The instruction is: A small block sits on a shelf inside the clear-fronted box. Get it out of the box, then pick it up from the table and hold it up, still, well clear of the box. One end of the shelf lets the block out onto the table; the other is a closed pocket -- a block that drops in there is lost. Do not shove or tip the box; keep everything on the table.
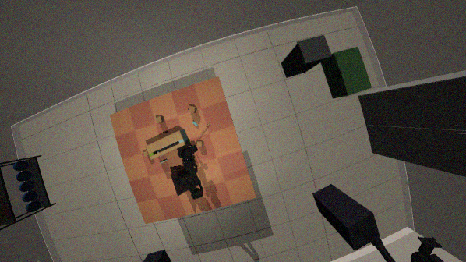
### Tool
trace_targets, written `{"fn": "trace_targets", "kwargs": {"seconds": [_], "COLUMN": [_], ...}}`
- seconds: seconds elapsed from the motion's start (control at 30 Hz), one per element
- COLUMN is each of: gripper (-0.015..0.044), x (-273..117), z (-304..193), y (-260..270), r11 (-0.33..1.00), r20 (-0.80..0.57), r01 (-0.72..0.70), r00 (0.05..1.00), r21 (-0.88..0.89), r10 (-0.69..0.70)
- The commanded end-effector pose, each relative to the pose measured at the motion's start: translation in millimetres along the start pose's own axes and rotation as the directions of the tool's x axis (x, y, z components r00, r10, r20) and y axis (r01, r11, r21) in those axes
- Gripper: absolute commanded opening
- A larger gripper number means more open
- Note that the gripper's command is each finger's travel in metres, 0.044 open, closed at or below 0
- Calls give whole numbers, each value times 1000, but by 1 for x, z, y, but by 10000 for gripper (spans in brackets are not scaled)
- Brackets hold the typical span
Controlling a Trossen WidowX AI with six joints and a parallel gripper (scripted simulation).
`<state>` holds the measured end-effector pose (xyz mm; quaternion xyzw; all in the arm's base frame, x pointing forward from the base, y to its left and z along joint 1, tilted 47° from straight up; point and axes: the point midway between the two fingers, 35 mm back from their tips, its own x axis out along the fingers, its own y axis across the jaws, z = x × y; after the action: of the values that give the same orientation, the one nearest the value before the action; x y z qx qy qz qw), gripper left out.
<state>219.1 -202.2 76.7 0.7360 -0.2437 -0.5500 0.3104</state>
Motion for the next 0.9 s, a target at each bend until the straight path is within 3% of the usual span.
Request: {"fn": "trace_targets", "kwargs": {"seconds": [0.0, 0.3, 0.57, 0.67, 0.73, 0.87], "gripper": [285, 285, 75, 55, 2, 0], "x": [8, 18, 18, 18, 15, -1], "z": [4, 10, 10, 10, 8, -2], "y": [-2, -2, -2, -2, -2, -2], "r11": [1000, 1000, 1000, 1000, 1000, 1000], "r20": [3, 2, 2, 2, 3, 3], "r01": [8, 4, 4, 4, 5, 7], "r00": [1000, 1000, 1000, 1000, 1000, 1000], "r21": [-9, -11, -11, -11, -10, -7], "r10": [-8, -4, -4, -4, -5, -7]}}
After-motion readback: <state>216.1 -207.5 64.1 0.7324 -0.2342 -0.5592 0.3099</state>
